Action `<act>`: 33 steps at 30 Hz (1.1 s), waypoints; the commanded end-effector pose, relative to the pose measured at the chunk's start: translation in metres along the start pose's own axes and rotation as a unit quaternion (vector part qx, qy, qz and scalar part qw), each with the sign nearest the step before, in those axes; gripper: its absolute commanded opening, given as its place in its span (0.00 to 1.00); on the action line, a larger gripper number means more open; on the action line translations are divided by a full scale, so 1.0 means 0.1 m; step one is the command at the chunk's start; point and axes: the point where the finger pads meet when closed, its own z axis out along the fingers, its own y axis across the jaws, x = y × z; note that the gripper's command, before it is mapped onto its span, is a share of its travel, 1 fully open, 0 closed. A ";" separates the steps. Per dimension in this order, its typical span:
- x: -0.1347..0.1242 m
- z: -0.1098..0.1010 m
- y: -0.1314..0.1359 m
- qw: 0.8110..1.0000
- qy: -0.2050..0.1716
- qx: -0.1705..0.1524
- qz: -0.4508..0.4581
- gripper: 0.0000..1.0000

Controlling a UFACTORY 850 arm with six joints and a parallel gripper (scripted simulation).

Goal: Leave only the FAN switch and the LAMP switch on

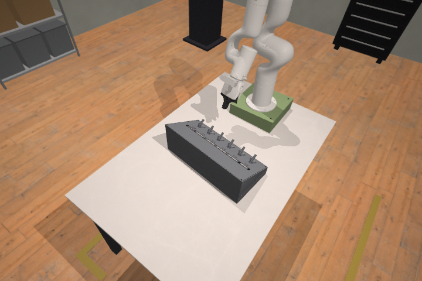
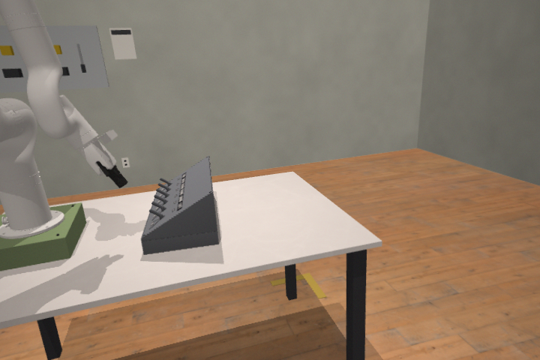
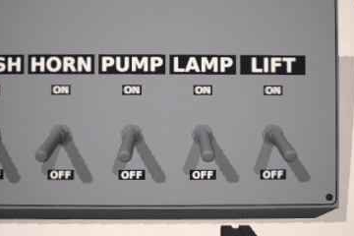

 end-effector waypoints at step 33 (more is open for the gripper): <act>0.01 0.24 0.00 1.000 0.001 0.000 0.000 0.00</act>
